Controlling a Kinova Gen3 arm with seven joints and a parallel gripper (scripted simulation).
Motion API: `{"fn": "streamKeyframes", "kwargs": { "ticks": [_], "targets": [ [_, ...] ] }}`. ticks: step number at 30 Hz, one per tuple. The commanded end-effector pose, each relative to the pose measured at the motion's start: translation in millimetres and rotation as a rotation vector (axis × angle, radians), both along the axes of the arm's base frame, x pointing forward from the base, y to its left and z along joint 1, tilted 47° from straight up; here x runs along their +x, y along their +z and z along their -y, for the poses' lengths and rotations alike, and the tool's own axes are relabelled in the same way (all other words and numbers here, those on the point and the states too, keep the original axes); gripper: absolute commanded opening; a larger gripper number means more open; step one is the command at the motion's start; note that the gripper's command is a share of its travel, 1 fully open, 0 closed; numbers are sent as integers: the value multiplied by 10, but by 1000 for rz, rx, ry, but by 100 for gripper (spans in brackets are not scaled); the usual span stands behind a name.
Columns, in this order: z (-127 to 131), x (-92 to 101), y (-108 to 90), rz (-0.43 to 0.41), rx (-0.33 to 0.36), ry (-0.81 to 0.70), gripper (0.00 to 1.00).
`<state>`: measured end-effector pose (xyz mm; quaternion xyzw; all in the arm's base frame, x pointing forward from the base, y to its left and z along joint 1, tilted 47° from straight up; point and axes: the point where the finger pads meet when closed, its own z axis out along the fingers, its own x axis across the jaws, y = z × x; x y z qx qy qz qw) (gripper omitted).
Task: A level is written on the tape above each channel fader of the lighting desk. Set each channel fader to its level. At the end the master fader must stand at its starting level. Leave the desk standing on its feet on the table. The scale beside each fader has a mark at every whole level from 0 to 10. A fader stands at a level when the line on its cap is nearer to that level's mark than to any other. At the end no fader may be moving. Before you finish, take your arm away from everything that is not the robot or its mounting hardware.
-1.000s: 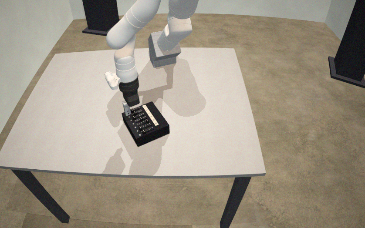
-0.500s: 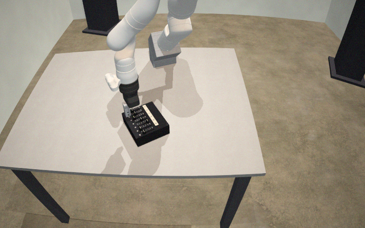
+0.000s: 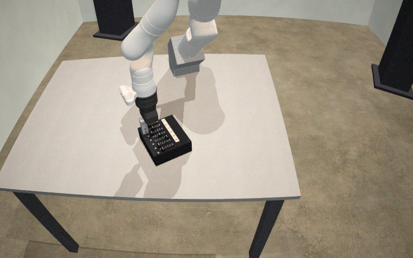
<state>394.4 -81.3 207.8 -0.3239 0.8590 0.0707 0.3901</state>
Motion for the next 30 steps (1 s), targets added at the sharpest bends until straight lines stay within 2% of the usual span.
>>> {"fn": "streamKeyframes", "kwargs": {
  "ticks": [1, 30],
  "targets": [
    [-14, 7, -17, -2, 3, 2, 0],
    [-33, 37, -50, -2, 3, 2, 0]
  ]
}}
